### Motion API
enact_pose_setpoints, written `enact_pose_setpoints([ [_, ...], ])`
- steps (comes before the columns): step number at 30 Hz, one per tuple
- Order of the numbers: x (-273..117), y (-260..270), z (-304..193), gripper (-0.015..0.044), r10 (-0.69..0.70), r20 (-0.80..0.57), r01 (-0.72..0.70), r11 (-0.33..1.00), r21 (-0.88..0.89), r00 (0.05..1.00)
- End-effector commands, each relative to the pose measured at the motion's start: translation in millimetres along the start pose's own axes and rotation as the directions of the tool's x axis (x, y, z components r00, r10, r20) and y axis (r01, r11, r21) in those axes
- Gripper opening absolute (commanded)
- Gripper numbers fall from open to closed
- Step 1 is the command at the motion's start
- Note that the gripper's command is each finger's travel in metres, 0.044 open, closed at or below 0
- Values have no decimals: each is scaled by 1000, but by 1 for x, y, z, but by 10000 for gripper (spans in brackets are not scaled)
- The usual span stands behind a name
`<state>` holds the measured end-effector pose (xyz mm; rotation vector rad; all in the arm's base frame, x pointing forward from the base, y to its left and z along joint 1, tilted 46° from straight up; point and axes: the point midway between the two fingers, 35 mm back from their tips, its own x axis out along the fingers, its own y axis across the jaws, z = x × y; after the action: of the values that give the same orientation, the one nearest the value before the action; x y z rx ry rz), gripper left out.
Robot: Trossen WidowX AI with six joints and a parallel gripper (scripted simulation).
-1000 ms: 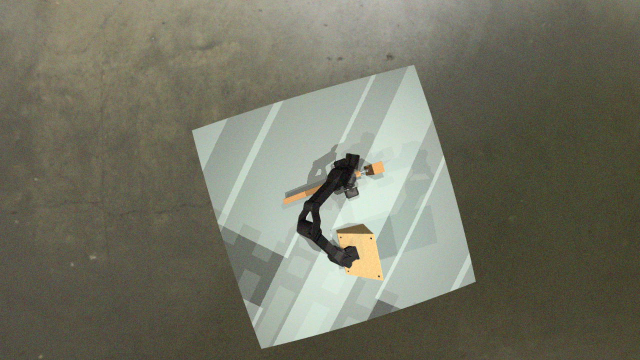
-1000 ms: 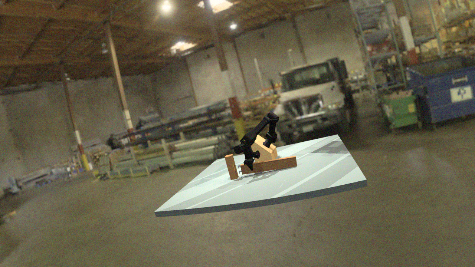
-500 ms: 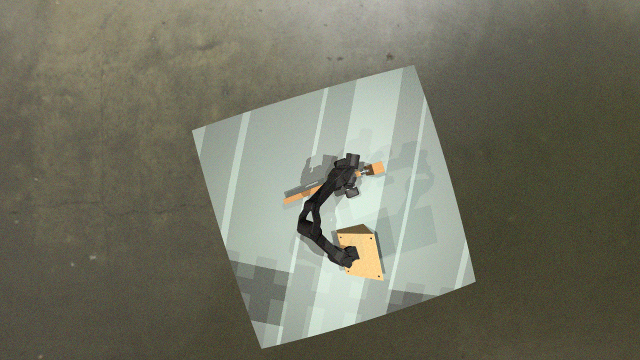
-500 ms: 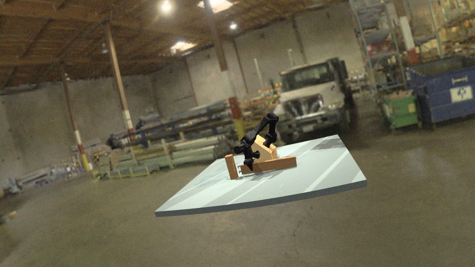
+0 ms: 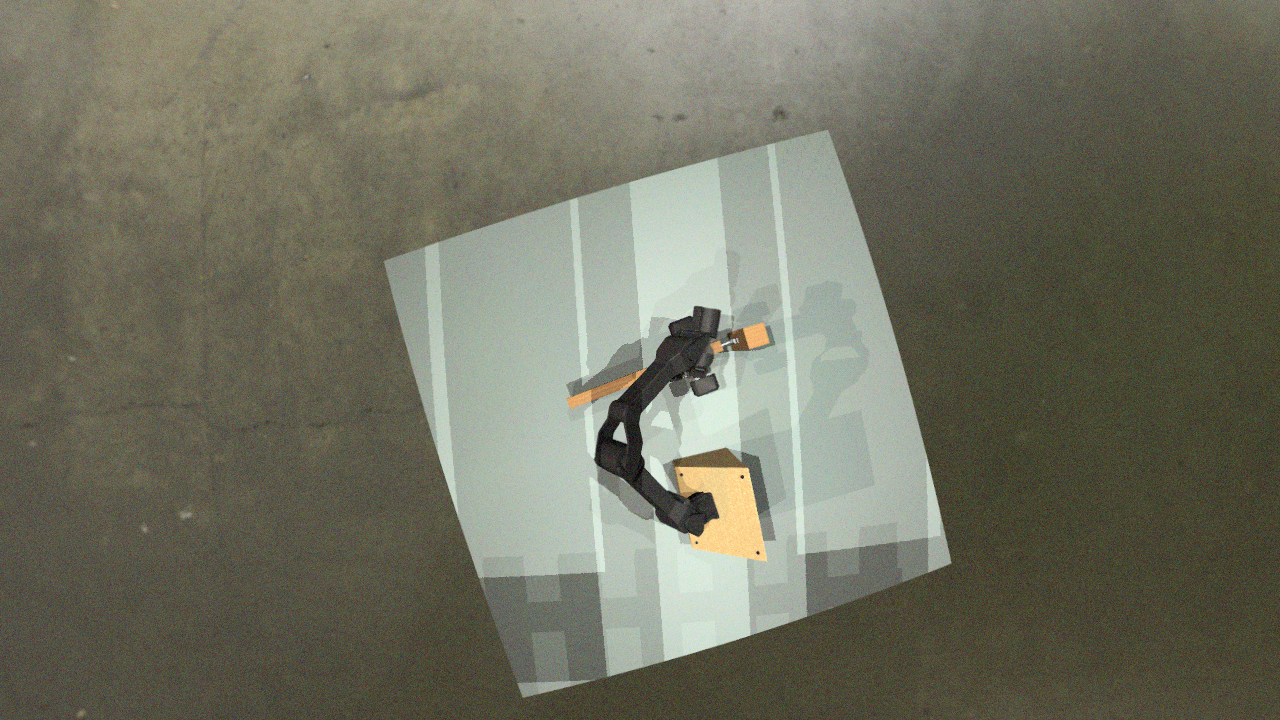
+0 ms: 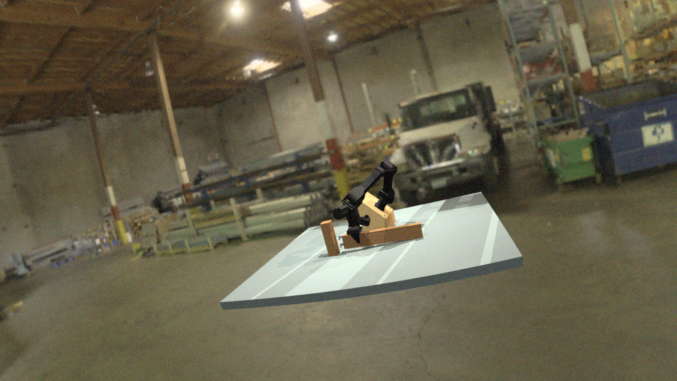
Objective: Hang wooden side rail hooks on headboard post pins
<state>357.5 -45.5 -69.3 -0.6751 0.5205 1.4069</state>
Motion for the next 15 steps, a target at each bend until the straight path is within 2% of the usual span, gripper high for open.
enact_pose_setpoints([
  [1,-3,0,-4,0,-8,-5,8,1000,2,1000],
  [15,-3,-1,-5,0,-8,-6,8,1000,2,1000],
])
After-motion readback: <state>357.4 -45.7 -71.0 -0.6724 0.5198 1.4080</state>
